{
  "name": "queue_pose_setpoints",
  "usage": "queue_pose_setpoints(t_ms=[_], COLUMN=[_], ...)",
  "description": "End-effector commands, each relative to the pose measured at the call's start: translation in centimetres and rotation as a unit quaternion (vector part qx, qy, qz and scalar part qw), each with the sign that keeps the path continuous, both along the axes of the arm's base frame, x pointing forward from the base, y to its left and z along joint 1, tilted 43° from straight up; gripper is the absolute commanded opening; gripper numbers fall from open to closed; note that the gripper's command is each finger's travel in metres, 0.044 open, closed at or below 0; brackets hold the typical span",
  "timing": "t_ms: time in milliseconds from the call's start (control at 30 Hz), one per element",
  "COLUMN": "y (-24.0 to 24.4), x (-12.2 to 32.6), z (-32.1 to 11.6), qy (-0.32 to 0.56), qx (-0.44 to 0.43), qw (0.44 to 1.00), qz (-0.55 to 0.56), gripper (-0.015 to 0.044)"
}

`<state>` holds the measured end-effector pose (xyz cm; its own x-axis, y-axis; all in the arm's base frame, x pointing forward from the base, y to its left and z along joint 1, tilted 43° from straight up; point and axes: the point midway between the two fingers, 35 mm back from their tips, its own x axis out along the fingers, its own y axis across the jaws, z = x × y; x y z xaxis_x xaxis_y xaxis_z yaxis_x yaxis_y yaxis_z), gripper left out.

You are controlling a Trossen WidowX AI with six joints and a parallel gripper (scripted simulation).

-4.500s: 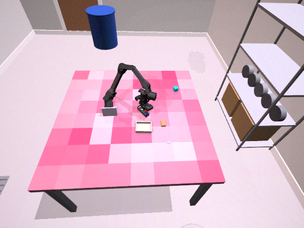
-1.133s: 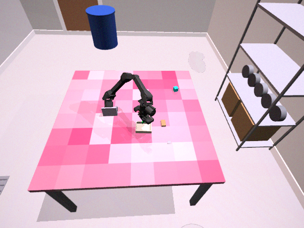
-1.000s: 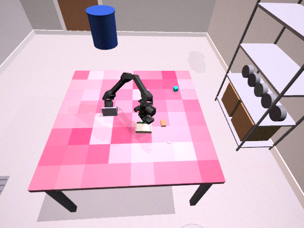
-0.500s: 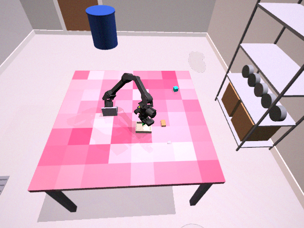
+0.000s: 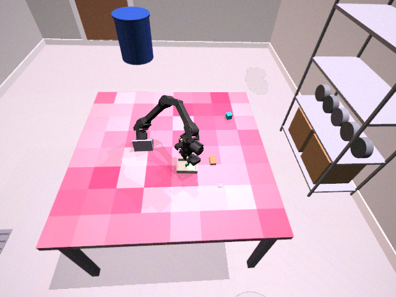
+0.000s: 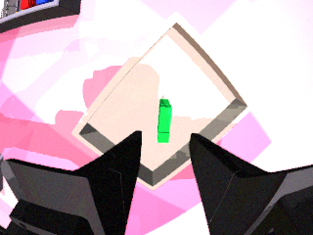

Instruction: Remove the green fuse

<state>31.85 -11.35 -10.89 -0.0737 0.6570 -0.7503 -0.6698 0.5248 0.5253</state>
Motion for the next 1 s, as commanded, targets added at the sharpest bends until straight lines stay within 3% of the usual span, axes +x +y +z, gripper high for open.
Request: queue_pose_setpoints(t_ms=[0, 133, 267, 967], y=[-0.1, -0.3, -2.5, -2.4], x=[0.0, 0.1, 0.2, 0.2], z=[0.0, 0.3, 2.8, 2.7], qy=[-0.001, 0.0, 0.0, 0.002], qx=[0.0, 0.0, 0.001, 0.004], qw=[1.0, 1.0, 1.0, 1.0], qz=[0.0, -0.001, -0.003, -0.005], gripper=[0.0236, 0.033, 0.033, 0.033])
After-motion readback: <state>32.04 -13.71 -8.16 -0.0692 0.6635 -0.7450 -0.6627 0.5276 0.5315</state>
